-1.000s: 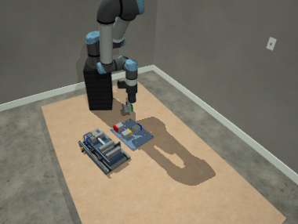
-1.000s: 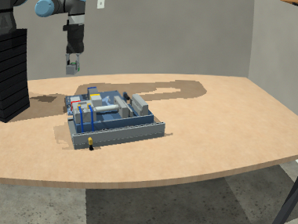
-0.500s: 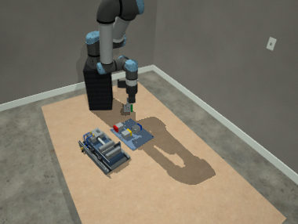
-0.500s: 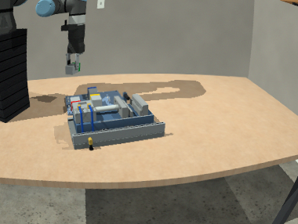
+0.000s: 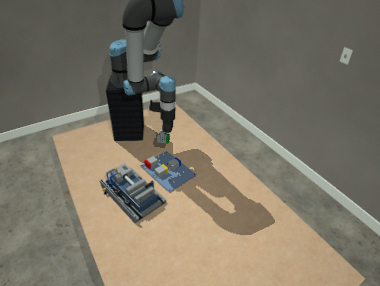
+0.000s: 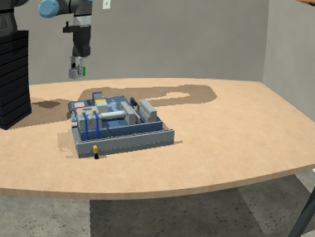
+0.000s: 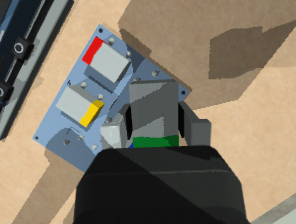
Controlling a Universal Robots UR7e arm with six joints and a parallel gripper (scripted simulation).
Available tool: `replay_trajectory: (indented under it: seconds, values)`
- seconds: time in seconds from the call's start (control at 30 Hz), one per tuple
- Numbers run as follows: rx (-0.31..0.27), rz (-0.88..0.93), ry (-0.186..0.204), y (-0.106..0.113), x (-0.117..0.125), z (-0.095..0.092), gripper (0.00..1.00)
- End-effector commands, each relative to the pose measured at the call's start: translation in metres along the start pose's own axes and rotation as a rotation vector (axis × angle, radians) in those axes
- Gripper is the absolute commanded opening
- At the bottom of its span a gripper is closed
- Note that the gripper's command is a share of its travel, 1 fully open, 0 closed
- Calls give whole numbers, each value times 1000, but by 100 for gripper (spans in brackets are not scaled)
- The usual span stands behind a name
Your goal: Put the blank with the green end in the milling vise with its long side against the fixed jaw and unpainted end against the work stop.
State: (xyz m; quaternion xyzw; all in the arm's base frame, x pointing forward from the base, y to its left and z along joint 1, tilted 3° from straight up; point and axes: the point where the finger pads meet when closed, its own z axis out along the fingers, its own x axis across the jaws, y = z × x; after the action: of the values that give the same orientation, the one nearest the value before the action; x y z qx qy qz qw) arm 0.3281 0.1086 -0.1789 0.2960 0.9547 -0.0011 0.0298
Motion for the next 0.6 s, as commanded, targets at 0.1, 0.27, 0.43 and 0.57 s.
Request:
replay_trajectory:
  seconds: [0.1, 0.27, 0.43, 0.57]
  values:
    - [1, 122, -1, 0, 0, 0, 0]
    - [1, 152, -1, 0, 0, 0, 0]
    - [1, 152, -1, 0, 0, 0, 0]
    - [1, 193, -1, 0, 0, 0, 0]
